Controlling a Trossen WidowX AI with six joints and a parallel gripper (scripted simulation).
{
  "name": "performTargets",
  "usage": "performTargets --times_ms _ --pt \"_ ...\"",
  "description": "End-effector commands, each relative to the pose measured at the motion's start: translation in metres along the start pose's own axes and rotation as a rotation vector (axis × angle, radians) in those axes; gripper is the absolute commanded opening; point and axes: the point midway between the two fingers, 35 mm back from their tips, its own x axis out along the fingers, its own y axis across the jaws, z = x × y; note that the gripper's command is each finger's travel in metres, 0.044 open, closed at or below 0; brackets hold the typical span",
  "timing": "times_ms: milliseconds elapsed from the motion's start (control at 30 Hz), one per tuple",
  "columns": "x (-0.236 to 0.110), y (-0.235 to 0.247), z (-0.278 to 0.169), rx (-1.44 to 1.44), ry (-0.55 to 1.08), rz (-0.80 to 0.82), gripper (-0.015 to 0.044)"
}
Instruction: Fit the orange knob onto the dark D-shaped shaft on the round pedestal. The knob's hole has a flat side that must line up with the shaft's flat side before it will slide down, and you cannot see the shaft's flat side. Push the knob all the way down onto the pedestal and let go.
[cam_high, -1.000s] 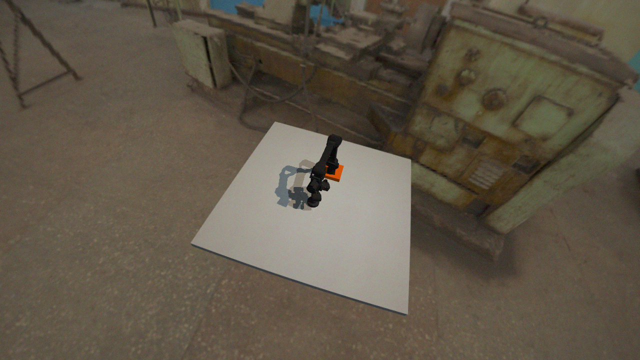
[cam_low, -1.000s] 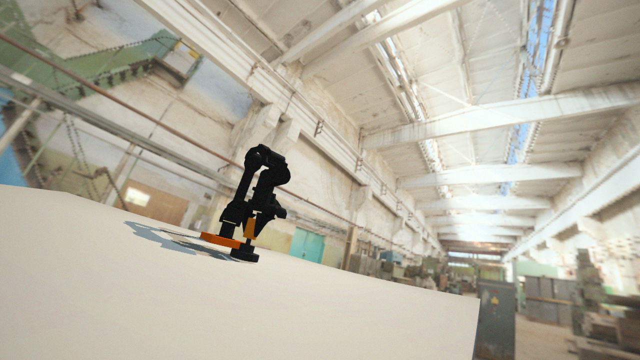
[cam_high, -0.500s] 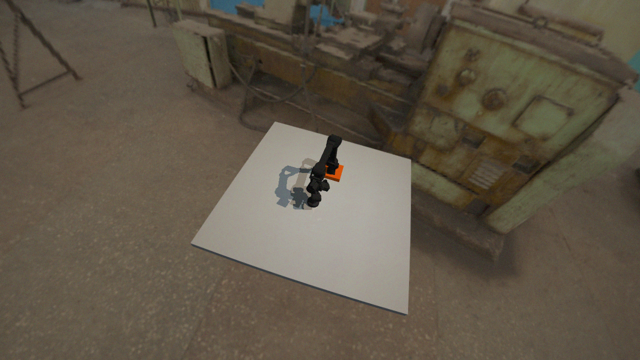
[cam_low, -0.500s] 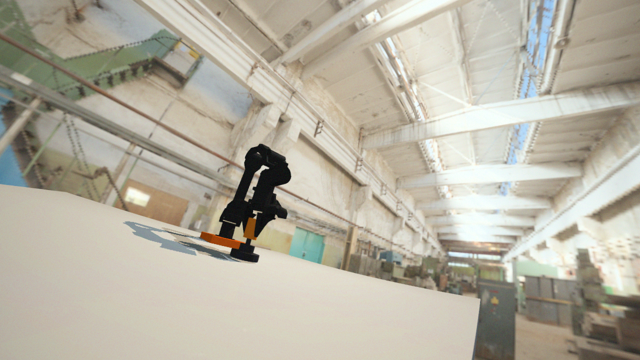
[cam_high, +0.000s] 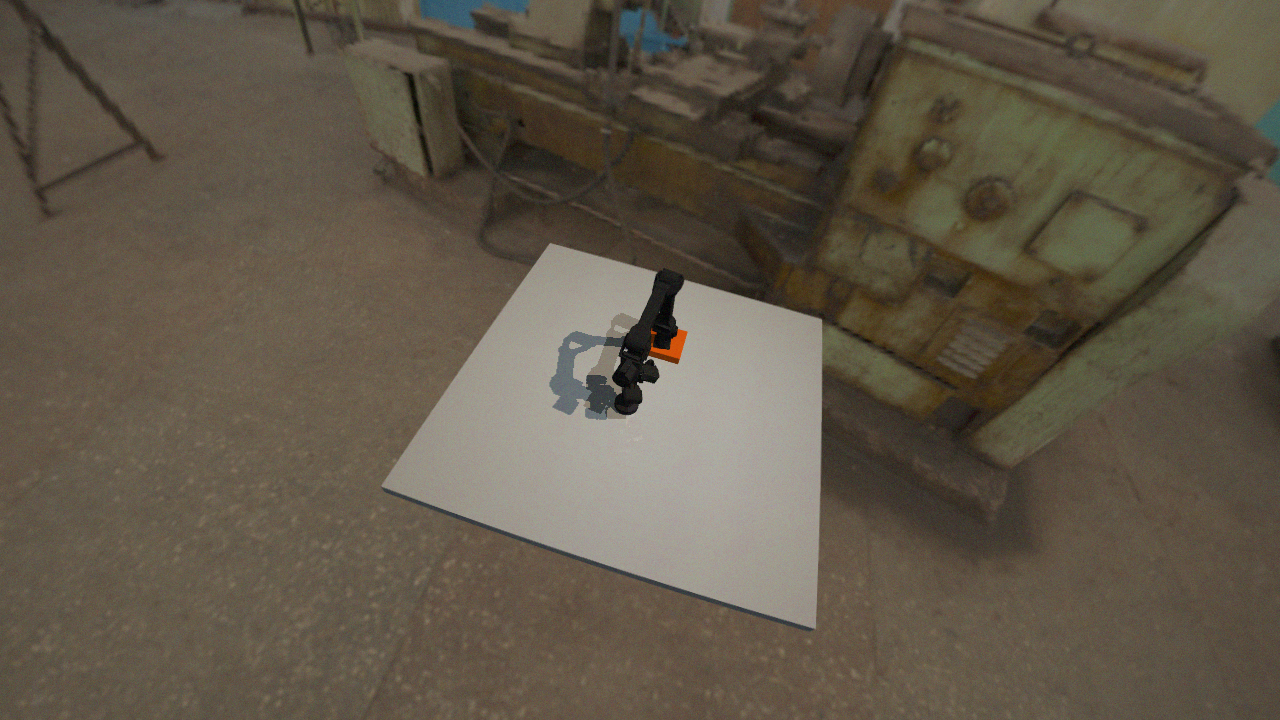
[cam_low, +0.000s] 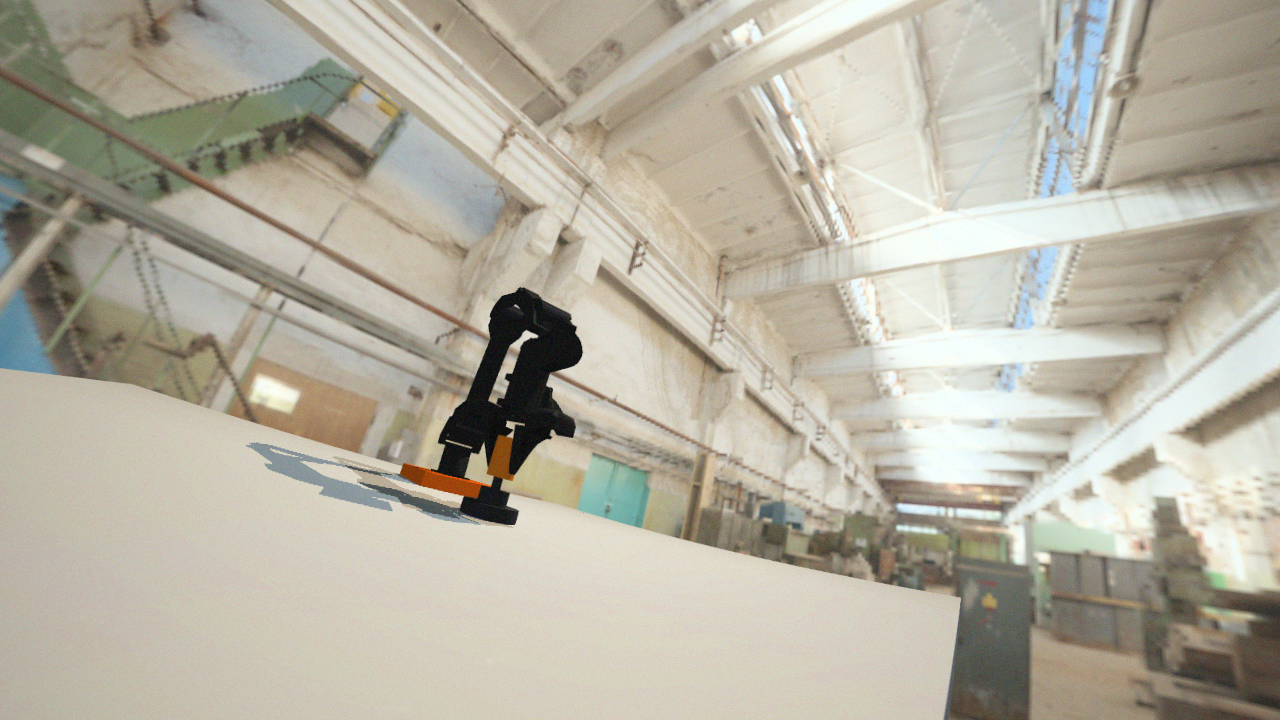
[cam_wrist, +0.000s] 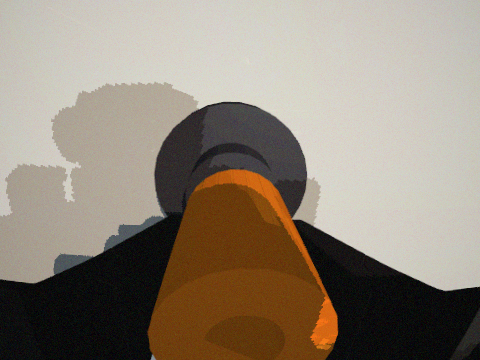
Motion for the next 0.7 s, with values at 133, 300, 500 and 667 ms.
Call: performTargets --times_ms 133,300,500,667 --pt "0.0008 0.0036 0.0017 -0.003 0.001 0.003 0.0" --pt "0.001 0.0045 0.0023 -0.003 0.001 0.003 0.0" --pt "-0.0022 0.004 0.002 -0.003 0.001 0.003 0.0" --pt "-0.0048 0.0047 0.0024 -0.029 0.001 0.003 0.0"
